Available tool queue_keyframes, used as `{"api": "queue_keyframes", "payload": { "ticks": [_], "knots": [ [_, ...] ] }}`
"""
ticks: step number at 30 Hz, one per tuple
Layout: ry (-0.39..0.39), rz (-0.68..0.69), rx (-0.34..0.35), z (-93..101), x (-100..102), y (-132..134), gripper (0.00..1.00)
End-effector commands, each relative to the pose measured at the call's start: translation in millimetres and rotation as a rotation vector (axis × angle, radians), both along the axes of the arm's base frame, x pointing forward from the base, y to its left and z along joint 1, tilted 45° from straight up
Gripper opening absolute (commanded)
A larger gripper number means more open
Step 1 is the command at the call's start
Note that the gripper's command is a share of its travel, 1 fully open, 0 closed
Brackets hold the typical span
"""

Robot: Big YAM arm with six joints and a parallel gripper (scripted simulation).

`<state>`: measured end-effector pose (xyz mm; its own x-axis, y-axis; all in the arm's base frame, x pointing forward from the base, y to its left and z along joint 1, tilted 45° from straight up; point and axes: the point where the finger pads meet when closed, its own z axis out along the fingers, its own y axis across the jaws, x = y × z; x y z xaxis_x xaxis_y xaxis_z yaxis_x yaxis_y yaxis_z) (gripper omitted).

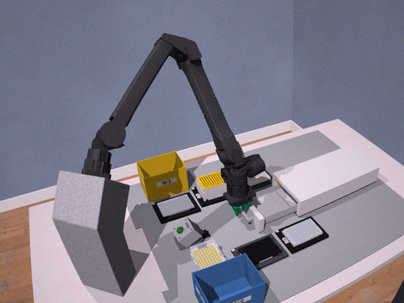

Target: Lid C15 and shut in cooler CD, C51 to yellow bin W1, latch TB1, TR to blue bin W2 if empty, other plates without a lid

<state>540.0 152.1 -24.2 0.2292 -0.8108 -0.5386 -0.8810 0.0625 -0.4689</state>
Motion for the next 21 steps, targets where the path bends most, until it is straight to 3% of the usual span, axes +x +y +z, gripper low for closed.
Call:
{"api": "queue_keyframes", "payload": {
  "ticks": [1, 7, 9, 14, 17, 18, 21],
  "knots": [
    [0.046, 0.021, -0.002, -11.4, -20.1, 11.0, 0.30],
    [0.046, 0.021, -0.002, -11.4, -20.1, 11.0, 0.30],
    [0.012, 0.030, -0.001, 4.9, -16.8, 10.3, 0.30],
    [0.010, 0.034, -0.002, 9.6, -19.6, 6.6, 0.30],
    [0.018, 0.025, -0.003, 6.2, -20.1, 1.3, 0.30],
    [0.047, 0.015, -0.006, -7.4, -23.5, -5.2, 0.30],
    [0.009, -0.001, -0.003, 14.3, -17.0, -15.3, 0.30]
  ]
}}
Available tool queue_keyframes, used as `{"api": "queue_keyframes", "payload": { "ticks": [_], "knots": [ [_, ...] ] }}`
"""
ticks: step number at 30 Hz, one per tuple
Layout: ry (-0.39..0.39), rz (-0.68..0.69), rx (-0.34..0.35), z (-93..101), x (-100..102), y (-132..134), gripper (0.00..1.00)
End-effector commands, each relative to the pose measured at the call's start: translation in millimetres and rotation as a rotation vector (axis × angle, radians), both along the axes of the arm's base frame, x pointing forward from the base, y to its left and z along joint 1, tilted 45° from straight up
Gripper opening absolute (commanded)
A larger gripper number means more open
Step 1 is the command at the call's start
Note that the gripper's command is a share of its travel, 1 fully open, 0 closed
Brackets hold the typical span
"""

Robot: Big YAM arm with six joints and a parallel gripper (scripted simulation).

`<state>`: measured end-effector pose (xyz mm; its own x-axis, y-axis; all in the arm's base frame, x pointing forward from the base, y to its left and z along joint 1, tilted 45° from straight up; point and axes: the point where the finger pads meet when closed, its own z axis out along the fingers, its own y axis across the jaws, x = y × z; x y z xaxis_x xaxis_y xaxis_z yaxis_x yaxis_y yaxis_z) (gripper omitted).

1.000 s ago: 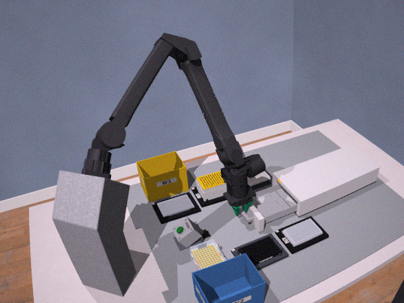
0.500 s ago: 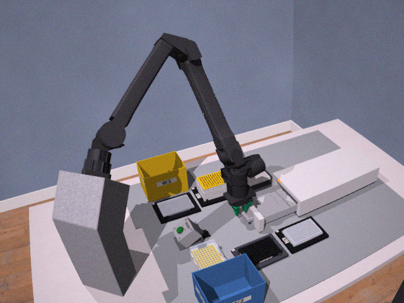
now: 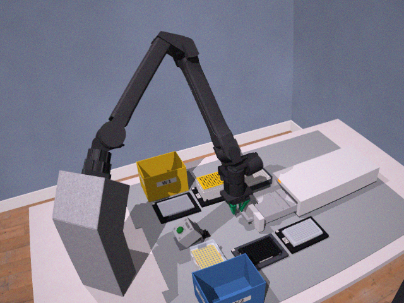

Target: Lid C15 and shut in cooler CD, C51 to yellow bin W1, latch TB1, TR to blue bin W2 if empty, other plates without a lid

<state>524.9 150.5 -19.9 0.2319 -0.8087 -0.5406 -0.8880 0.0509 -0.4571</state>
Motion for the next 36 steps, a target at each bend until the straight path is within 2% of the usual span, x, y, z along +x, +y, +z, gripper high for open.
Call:
{"api": "queue_keyframes", "payload": {
  "ticks": [1, 13, 14, 17, 30, 31, 33, 36],
  "knots": [
    [-0.004, -0.013, -0.001, 11.0, -2.5, -14.4, 0.30],
    [-0.004, -0.013, -0.001, 20.3, -8.0, -22.1, 0.30],
    [0.033, 0.003, -0.005, 2.8, -16.0, -14.5, 0.30],
    [-0.004, -0.013, -0.002, 24.0, -10.2, -25.2, 0.30],
    [-0.004, -0.013, -0.002, 34.3, -16.2, -33.5, 0.30],
    [0.032, -0.008, -0.004, 17.4, -22.0, -31.7, 0.30],
    [0.001, -0.013, -0.002, 34.6, -18.6, -35.5, 0.30],
    [-0.004, -0.013, -0.002, 39.9, -19.5, -38.1, 0.30]
  ]
}}
